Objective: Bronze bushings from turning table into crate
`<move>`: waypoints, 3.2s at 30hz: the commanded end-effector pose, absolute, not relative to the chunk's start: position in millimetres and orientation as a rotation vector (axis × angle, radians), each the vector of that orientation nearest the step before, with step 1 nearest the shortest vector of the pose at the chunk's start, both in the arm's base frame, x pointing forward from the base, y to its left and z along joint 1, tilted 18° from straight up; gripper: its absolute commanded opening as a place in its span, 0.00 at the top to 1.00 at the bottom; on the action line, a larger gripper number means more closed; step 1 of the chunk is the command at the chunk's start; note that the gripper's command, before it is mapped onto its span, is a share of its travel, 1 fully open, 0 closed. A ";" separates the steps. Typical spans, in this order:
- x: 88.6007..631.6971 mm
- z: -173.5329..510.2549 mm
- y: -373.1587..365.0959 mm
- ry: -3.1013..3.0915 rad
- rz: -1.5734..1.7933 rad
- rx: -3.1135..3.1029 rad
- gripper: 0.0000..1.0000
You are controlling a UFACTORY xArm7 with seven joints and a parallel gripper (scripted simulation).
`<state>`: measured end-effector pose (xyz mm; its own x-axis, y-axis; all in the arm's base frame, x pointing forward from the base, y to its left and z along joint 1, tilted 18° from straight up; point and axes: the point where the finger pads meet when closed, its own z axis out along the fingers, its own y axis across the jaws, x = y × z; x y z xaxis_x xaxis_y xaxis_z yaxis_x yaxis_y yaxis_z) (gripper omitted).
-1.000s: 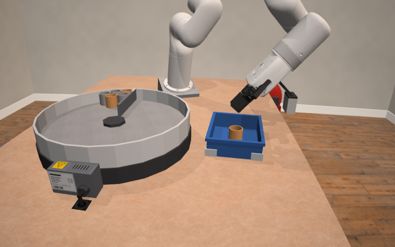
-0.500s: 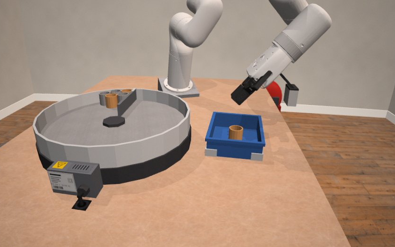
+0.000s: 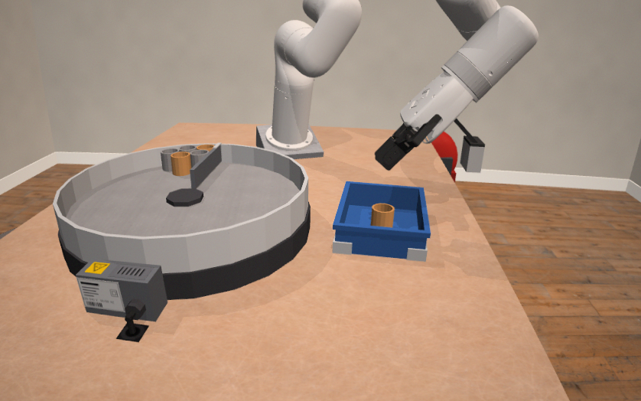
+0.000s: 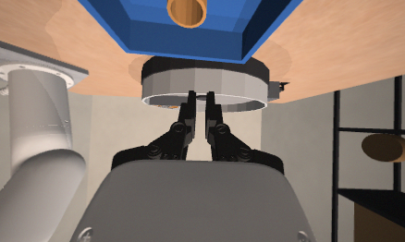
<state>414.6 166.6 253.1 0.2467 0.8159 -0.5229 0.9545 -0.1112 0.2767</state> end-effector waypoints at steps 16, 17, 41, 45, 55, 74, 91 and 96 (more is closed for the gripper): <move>415.3 254.4 166.9 1.607 -0.319 1.966 0.89; 415.3 254.4 166.9 1.607 -0.319 1.966 0.89; 379.0 232.9 55.6 1.606 -0.319 1.966 0.90; 369.1 227.1 25.4 1.606 -0.320 1.966 0.90; 344.8 212.9 -46.3 1.607 -0.319 1.966 0.90; 301.7 187.7 -175.6 1.607 -0.319 1.966 0.90; 288.9 180.6 -211.4 1.607 -0.318 1.966 0.90; 289.0 180.6 -211.7 1.607 -0.318 1.966 0.90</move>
